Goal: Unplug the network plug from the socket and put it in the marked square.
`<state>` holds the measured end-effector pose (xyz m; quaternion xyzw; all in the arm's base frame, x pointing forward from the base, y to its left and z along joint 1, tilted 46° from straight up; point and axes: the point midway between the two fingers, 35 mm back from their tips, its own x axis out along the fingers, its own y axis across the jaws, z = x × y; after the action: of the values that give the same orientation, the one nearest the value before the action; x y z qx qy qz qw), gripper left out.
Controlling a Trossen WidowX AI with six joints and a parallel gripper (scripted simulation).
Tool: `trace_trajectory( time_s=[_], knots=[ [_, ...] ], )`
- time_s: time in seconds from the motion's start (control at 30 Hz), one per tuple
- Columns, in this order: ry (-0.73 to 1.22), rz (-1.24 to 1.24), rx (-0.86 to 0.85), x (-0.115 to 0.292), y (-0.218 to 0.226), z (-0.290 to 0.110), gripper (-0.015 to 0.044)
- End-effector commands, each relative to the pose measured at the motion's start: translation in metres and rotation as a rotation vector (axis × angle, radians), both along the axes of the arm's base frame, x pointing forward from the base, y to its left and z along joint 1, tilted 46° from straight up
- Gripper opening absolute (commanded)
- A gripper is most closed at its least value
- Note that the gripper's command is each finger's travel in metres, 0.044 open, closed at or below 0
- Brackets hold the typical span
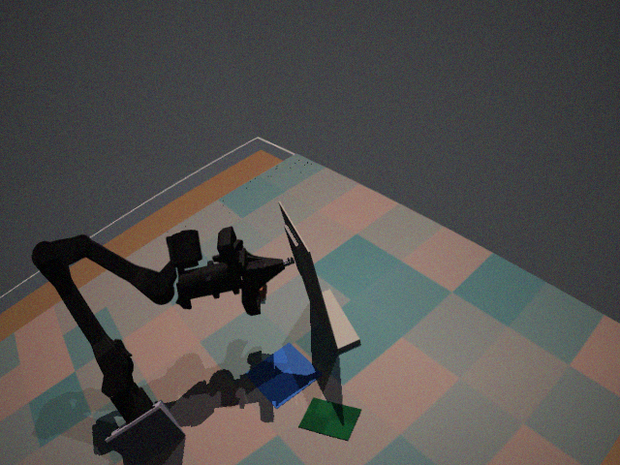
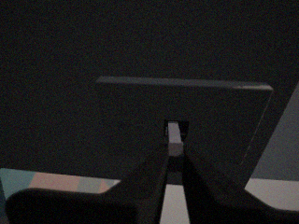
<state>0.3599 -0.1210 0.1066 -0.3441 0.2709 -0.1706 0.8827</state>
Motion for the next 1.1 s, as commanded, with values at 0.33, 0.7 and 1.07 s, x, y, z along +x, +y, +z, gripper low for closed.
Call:
trace_trajectory(
  time_s=[0.33, 0.7, 1.07],
  knots=[
    [0.006, -0.004, 0.002, -0.007, 0.004, 0.001, 0.0],
    [0.006, -0.004, 0.002, -0.011, 0.007, 0.003, 0.0],
    [0.006, -0.004, 0.003, -0.014, 0.01, 0.005, 0.0]
  ],
)
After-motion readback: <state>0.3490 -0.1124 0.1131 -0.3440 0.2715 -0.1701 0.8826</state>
